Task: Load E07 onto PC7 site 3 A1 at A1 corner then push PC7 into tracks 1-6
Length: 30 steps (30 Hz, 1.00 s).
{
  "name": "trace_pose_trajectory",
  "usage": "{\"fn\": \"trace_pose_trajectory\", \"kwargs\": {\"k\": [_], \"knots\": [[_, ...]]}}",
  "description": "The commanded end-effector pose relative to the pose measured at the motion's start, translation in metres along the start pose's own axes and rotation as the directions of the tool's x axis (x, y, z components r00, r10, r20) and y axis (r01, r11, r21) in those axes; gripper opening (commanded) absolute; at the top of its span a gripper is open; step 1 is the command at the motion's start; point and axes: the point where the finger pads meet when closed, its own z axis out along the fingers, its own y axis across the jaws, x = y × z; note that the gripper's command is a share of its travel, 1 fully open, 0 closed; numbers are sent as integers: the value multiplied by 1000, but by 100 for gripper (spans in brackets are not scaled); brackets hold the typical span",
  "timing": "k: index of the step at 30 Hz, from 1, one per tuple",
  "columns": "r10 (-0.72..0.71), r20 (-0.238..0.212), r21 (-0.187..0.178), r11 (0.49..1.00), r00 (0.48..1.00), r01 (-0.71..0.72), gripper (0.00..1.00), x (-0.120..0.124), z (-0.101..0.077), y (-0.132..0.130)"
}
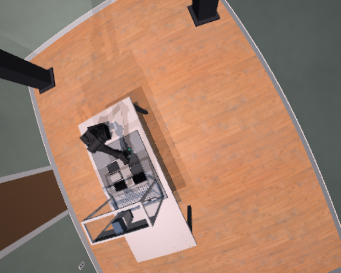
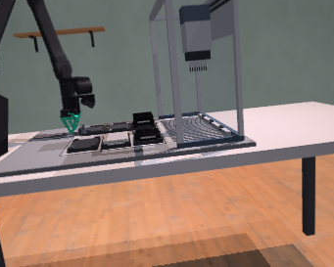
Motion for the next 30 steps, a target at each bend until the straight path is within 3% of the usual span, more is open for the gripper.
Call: {"fn": "trace_pose_trajectory", "kwargs": {"k": [1,30], "knots": [[-5,18,-7,1000,1000,5,80,-7,4,8],[5,10,0,1000,1000,-5,80,-19,1,-1]]}}
